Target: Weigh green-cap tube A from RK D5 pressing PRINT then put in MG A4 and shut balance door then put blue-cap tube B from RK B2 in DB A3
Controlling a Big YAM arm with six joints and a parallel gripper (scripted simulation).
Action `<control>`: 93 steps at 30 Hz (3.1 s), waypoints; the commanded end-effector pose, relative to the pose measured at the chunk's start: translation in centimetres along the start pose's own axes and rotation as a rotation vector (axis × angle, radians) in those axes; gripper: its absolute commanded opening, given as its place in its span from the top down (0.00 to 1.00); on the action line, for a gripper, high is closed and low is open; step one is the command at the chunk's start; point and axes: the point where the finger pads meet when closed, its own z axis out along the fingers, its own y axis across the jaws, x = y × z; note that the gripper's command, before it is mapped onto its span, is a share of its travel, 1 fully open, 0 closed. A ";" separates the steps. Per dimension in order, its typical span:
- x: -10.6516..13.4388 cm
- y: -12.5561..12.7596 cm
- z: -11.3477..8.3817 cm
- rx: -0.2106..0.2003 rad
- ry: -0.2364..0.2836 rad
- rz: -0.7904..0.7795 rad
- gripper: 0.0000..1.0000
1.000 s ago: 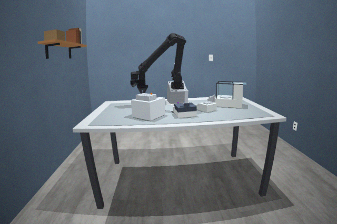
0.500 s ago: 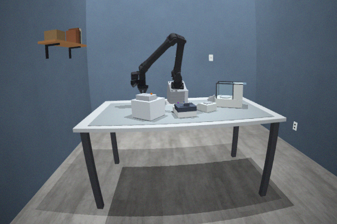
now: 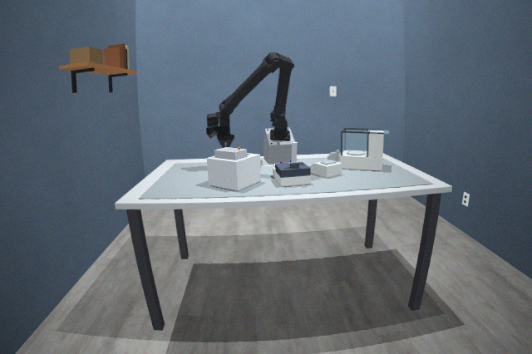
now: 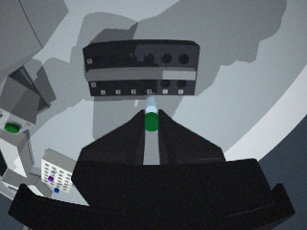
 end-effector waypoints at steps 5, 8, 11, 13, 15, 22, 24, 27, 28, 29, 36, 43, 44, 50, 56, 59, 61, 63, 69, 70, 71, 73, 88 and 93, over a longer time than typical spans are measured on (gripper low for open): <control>-1.1 -0.1 -0.6 0.007 -0.022 -0.009 0.91; -1.1 -0.1 -0.6 0.007 -0.022 -0.009 0.91; -1.1 -0.1 -0.6 0.007 -0.022 -0.009 0.91; -1.1 -0.1 -0.6 0.007 -0.022 -0.009 0.91; -1.1 -0.1 -0.6 0.007 -0.022 -0.009 0.91; -1.1 -0.1 -0.6 0.007 -0.022 -0.009 0.91; -1.1 -0.1 -0.6 0.007 -0.022 -0.009 0.91; -1.1 -0.1 -0.6 0.007 -0.022 -0.009 0.91; -1.5 0.3 -0.9 0.011 -0.036 -0.017 0.91; -1.5 0.4 -0.8 0.011 -0.035 -0.018 0.91; -1.1 0.0 -0.6 0.007 -0.022 -0.009 0.91; -1.1 0.1 -0.6 0.007 -0.022 -0.009 0.91; -1.2 0.8 -0.6 0.008 -0.028 -0.020 0.91; -1.1 0.1 -0.6 0.007 -0.022 -0.009 0.91; -1.1 0.2 -0.6 0.007 -0.022 -0.009 0.91; -1.1 0.2 -0.6 0.007 -0.022 -0.009 0.91; -0.6 0.9 -0.1 0.005 -0.020 -0.015 0.91; 0.0 0.5 1.0 -0.003 0.004 0.001 0.91; 0.0 0.5 2.0 -0.002 0.005 0.001 0.91; 0.0 0.5 2.0 -0.002 0.005 0.001 0.91; 0.0 0.5 2.0 -0.002 0.005 0.001 0.91; -1.7 0.3 1.8 0.006 -0.021 -0.016 0.91; -1.0 0.2 2.3 0.006 -0.021 -0.008 0.91; -1.0 0.1 2.3 0.006 -0.021 -0.008 0.91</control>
